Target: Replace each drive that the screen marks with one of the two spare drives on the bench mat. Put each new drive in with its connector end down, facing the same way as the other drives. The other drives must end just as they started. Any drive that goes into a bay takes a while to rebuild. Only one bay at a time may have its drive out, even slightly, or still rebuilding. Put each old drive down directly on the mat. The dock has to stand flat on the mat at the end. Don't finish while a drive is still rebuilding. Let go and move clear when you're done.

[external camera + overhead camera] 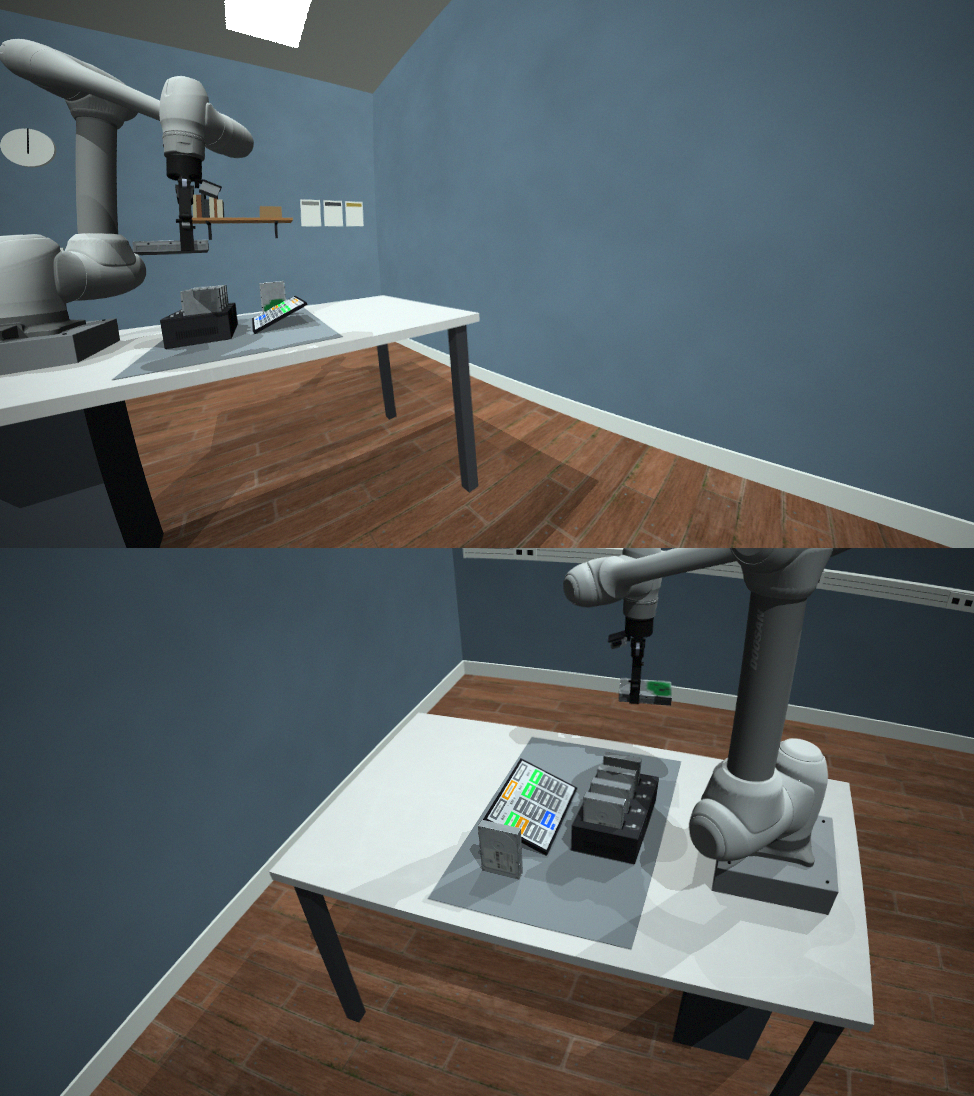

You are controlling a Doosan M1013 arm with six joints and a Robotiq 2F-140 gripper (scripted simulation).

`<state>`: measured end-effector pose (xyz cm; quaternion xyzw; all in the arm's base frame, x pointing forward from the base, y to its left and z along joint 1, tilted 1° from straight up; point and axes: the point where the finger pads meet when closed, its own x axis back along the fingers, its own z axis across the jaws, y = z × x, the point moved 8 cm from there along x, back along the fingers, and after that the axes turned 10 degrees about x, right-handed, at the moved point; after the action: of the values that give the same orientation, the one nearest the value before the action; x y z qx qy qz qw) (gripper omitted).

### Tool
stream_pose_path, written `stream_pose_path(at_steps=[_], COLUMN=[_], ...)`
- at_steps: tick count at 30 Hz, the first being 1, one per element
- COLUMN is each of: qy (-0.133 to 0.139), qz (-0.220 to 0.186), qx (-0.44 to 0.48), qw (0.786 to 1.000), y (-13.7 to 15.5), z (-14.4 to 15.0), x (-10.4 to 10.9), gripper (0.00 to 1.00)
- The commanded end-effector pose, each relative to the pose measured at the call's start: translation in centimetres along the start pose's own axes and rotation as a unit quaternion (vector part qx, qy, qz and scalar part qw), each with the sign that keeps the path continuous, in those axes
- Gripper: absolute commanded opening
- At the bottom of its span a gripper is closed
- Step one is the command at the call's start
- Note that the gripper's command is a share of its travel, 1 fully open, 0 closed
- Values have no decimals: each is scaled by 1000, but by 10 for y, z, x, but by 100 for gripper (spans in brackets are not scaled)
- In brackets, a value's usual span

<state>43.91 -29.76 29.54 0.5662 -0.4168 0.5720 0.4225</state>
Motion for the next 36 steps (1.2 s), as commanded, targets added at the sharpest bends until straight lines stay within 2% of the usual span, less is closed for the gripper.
stream_pose_path(at_steps=[1,17,28,36], qy=[-1,-1,0,0], qz=[2,2,2,2], qx=[12,60,192,220], qw=[1000,998,981,976], y=[0,0,0,0], z=[0,0,0,0], x=[1,1,1,1], gripper=[10,10,10,10])
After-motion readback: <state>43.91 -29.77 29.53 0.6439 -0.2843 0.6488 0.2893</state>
